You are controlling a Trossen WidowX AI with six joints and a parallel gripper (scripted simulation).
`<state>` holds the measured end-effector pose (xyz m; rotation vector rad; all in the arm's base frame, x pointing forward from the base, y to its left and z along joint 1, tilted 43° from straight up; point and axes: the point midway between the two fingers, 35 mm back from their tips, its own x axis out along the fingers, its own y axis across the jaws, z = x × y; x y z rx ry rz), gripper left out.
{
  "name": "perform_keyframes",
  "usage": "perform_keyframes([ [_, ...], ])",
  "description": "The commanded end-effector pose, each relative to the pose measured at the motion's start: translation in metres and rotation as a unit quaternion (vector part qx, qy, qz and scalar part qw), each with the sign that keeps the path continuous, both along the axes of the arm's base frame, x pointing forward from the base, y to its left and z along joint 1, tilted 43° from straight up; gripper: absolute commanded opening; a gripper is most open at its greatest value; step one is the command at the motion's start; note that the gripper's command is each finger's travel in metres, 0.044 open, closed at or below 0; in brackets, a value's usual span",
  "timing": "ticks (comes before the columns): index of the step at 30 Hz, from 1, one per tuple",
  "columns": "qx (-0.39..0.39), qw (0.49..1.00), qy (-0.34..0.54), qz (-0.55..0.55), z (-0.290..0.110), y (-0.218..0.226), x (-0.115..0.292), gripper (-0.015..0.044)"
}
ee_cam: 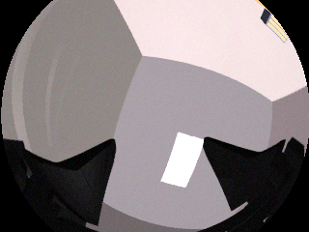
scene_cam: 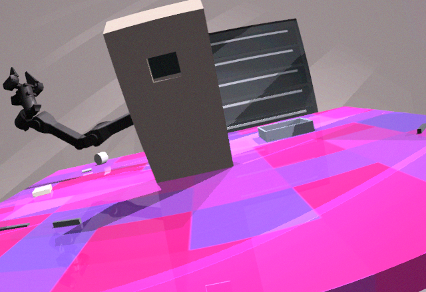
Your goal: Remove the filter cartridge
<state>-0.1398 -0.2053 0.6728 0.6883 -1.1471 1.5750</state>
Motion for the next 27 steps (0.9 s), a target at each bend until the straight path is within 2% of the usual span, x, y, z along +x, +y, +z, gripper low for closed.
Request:
perform_keyframes([
  [1, 0.0, 1.0, 0.001, -0.001, 0.0, 0.001, 0.0, 0.0374],
  [8, -0.009, 0.999, 0.022, -0.039, 0.009, 0.026, 0.018, 0.019],
  [11, -0.025, 0.996, 0.036, -0.074, 0.015, 0.053, 0.032, 0.0117],
  [19, -0.12, 0.961, 0.076, -0.237, 0.021, 0.176, 0.101, 0.0117],
  [27, -0.23, 0.888, 0.073, -0.391, -0.01, 0.277, 0.17, 0.0117],
])
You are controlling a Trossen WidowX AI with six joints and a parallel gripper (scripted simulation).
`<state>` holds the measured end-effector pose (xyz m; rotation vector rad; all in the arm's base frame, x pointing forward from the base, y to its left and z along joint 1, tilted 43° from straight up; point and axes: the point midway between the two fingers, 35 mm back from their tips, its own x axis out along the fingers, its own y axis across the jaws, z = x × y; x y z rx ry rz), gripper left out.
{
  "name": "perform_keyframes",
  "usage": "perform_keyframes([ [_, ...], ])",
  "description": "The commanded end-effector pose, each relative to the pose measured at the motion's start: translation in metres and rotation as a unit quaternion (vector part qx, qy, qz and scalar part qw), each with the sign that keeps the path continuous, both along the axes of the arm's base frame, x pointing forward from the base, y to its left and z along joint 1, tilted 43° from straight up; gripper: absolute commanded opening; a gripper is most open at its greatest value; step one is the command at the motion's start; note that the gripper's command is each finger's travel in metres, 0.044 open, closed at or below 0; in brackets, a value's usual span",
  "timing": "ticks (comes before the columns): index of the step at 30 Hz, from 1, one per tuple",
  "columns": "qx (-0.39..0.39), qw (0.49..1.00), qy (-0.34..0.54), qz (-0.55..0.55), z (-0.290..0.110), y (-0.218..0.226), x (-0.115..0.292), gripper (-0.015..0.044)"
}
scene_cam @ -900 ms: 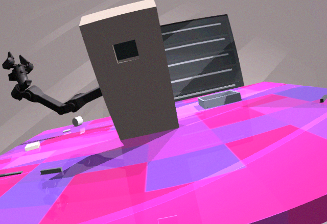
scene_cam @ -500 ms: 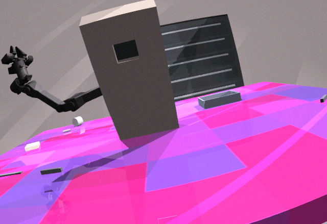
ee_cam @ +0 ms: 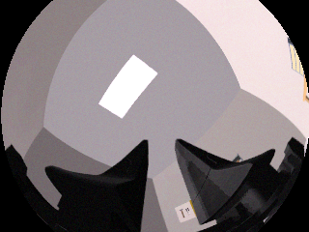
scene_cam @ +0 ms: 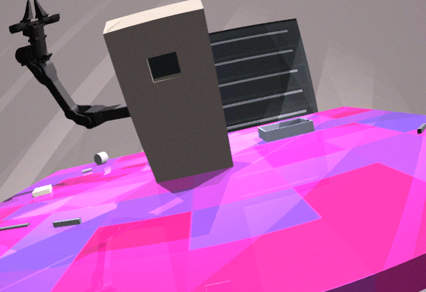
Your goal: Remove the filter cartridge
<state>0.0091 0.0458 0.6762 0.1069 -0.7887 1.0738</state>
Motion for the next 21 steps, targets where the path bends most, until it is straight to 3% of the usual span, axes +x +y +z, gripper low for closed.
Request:
perform_keyframes([
  [1, -0.059, 0.996, -0.002, -0.072, -0.02, 0.037, 0.029, 0.0117],
  [6, -0.169, 0.97, -0.015, -0.173, -0.058, 0.094, 0.075, 0.0117],
  [12, -0.326, 0.901, -0.049, -0.281, -0.122, 0.152, 0.131, 0.0117],
  [21, -0.586, 0.704, -0.134, -0.377, -0.247, 0.2, 0.206, 0.0117],
])
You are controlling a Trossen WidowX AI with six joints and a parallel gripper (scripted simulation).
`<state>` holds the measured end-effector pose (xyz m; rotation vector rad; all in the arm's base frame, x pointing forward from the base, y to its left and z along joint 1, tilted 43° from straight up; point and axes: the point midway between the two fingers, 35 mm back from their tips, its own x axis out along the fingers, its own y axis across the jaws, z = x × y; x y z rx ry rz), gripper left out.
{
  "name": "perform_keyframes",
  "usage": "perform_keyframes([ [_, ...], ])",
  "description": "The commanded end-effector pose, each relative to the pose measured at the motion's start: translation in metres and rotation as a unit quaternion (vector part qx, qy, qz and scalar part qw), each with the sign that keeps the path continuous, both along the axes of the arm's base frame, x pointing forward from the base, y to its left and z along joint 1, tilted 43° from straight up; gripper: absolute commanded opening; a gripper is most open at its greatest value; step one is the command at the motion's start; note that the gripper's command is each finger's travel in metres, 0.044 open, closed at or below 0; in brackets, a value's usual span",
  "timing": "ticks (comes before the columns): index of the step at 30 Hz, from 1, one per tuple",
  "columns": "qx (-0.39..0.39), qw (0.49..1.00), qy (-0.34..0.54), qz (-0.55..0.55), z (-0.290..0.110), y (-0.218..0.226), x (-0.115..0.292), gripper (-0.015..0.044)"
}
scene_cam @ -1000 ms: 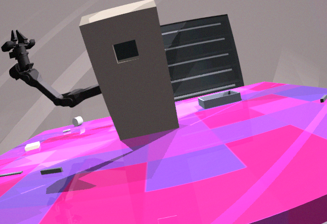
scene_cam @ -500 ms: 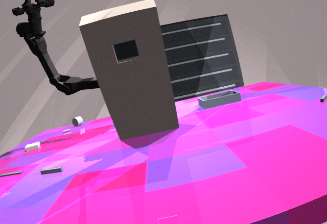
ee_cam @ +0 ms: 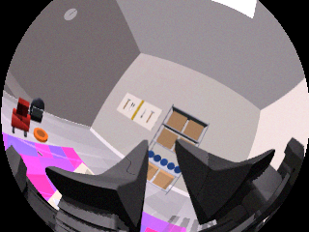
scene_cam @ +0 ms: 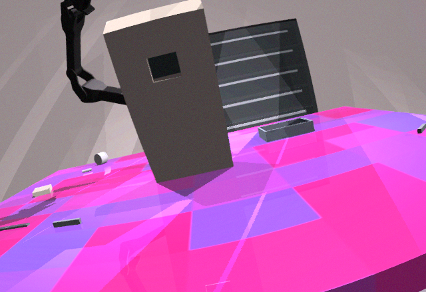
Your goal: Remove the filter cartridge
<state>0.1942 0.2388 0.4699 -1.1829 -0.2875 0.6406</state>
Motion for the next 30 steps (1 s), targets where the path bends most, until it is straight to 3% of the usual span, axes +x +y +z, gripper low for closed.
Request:
perform_keyframes([
  [1, -0.143, 0.989, -0.013, -0.045, -0.055, 0.009, 0.027, 0.0117],
  [5, -0.314, 0.946, -0.026, -0.077, -0.118, 0.01, 0.053, 0.0117],
  [10, -0.53, 0.843, -0.033, -0.089, -0.194, -0.005, 0.075, 0.0117],
  [13, -0.653, 0.753, -0.032, -0.079, -0.237, -0.021, 0.083, 0.0117],
  [17, -0.807, 0.589, -0.025, -0.042, -0.291, -0.052, 0.087, 0.0117],
  [19, -0.829, 0.558, -0.023, -0.033, -0.299, -0.058, 0.086, 0.0117],
  [30, -0.829, 0.558, -0.023, -0.033, -0.3, -0.058, 0.088, 0.0117],
])
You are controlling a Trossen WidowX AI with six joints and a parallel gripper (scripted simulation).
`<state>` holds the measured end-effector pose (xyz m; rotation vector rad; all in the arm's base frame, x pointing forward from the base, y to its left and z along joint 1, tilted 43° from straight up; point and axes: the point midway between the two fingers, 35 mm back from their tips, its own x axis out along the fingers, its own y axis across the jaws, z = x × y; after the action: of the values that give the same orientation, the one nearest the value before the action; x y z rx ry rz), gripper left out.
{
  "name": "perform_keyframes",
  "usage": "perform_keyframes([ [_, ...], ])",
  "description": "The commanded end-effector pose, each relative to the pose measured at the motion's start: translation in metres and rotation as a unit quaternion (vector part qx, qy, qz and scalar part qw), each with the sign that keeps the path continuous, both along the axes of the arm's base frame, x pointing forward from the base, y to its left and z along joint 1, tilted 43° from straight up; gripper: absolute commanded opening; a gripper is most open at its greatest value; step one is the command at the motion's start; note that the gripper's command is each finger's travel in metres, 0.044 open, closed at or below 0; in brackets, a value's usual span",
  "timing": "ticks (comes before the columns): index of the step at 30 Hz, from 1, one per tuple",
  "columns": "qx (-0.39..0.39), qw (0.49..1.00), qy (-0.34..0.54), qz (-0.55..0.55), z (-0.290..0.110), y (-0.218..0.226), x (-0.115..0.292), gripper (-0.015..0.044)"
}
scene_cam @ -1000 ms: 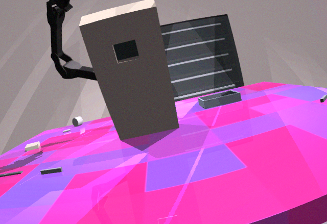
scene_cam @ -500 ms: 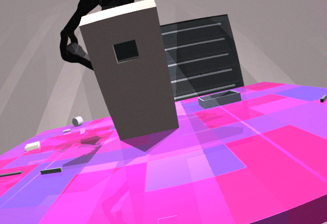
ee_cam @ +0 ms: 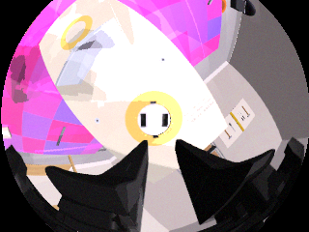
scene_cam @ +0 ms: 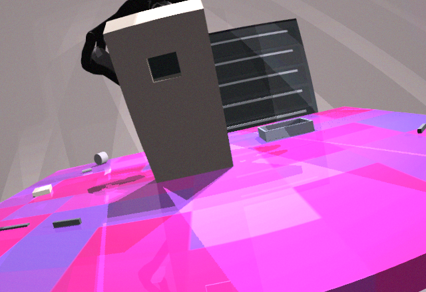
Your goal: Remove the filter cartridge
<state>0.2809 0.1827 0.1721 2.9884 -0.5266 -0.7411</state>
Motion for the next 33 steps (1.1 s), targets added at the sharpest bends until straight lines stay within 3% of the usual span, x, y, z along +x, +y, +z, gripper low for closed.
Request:
perform_keyframes([
  [1, -0.005, 1.0, 0.001, -0.002, -0.003, -0.003, 0.003, 0.0117],
  [33, -0.005, 1.0, -0.002, -0.001, -0.025, -0.02, 0.046, 0.0117],
])
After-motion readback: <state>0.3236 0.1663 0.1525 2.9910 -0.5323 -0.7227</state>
